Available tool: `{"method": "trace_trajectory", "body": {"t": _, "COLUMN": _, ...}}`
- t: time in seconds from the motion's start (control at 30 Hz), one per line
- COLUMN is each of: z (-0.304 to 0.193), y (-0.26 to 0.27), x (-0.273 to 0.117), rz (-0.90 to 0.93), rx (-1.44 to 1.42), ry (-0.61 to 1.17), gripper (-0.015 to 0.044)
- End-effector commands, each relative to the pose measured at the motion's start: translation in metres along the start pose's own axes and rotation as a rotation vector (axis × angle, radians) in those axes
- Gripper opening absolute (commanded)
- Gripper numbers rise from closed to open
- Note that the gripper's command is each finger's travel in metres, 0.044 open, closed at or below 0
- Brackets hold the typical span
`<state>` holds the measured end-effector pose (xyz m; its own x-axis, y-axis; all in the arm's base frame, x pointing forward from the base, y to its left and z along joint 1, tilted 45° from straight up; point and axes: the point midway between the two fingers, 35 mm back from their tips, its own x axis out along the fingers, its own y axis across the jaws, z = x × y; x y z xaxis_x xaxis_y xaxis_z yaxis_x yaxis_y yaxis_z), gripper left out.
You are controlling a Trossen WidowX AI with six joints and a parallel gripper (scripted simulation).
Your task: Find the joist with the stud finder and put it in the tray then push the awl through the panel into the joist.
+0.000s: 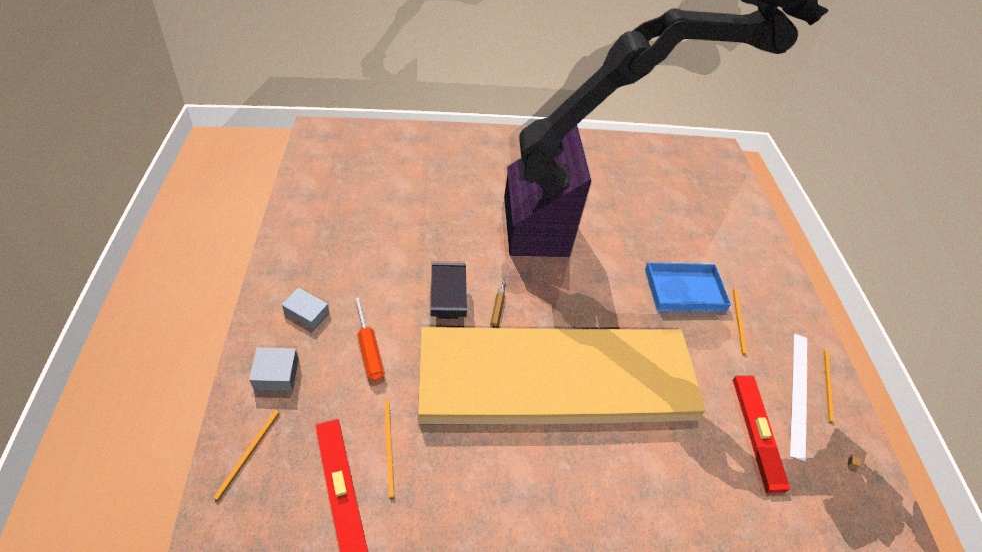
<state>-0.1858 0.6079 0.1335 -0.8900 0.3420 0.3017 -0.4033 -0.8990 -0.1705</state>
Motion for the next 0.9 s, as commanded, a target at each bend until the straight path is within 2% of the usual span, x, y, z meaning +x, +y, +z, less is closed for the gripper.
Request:
{"method": "trace_trajectory", "body": {"t": 0.0, "z": 0.001, "y": -0.002, "x": -0.002, "rz": -0.007, "rx": 0.006, "ry": 0.001, "gripper": 0.0426}}
{"method": "trace_trajectory", "body": {"t": 0.23, "z": 0.039, "y": -0.080, "x": -0.074, "rz": -0.290, "rx": 0.213, "ry": 0.015, "gripper": 0.0440}}
{"method": "trace_trajectory", "body": {"t": 0.47, "z": 0.084, "y": -0.144, "x": -0.175, "rz": -0.619, "rx": 0.431, "ry": -0.032, "gripper": 0.0440}}
{"method": "trace_trajectory", "body": {"t": 0.67, "z": 0.125, "y": -0.175, "x": -0.273, "rz": -0.905, "rx": 0.599, "ry": -0.127, "gripper": 0.0440}}
{"method": "trace_trajectory", "body": {"t": 0.87, "z": 0.165, "y": -0.180, "x": -0.375, "rz": -1.186, "rx": 0.742, "ry": -0.274, "gripper": 0.0440}}
